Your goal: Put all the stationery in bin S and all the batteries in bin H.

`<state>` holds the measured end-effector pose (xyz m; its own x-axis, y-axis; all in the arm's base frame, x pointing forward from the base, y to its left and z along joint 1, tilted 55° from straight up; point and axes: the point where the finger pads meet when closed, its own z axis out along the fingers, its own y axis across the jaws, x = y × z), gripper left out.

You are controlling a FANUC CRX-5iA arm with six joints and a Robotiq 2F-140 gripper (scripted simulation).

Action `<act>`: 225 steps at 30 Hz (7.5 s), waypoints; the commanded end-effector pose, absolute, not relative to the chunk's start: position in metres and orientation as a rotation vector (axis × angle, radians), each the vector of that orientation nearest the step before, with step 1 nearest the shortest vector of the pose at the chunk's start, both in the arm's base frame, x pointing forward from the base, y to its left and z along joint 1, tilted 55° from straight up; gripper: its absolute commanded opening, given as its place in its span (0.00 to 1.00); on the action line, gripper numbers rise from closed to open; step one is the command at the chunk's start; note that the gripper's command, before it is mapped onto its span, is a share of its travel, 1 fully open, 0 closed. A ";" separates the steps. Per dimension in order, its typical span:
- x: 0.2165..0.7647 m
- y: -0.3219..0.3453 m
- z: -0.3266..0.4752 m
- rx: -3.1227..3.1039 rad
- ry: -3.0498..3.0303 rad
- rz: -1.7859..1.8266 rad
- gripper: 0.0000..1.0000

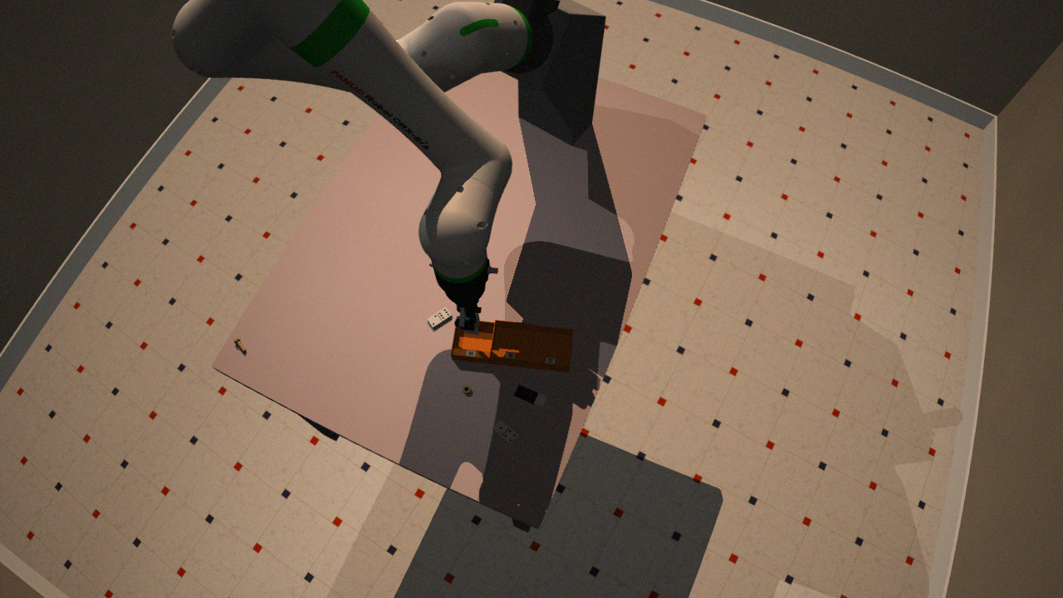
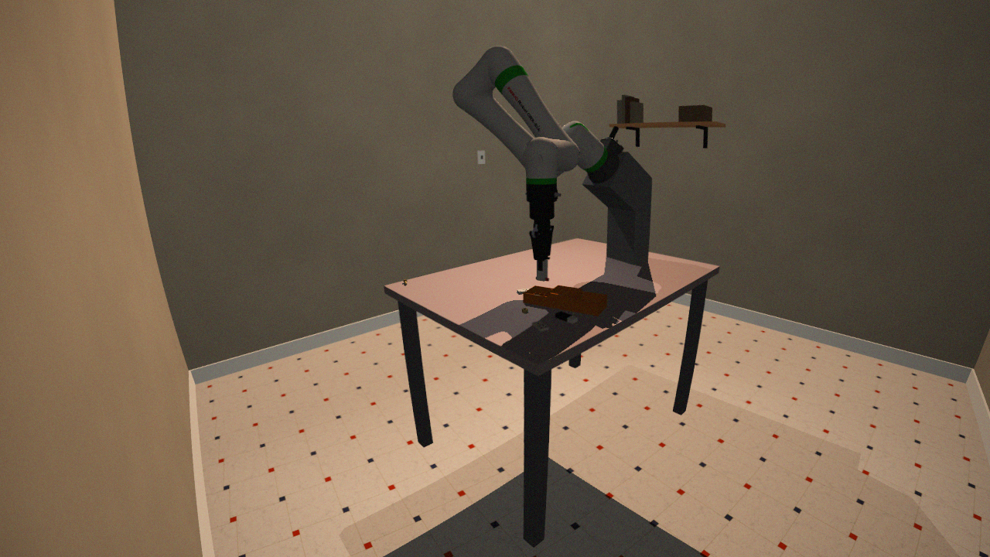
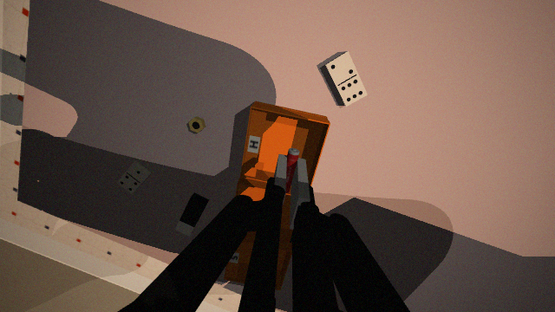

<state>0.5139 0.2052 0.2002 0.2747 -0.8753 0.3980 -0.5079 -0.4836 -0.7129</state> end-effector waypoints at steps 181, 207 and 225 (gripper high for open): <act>0.566 0.377 0.207 -1.820 1.514 -0.948 0.31; 0.590 0.377 0.190 -1.820 1.514 -0.948 0.31; 0.590 0.377 0.190 -1.820 1.514 -0.948 0.20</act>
<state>0.5896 0.3767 0.1900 0.1016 -0.9828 0.1543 -0.5683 -0.1846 -0.8019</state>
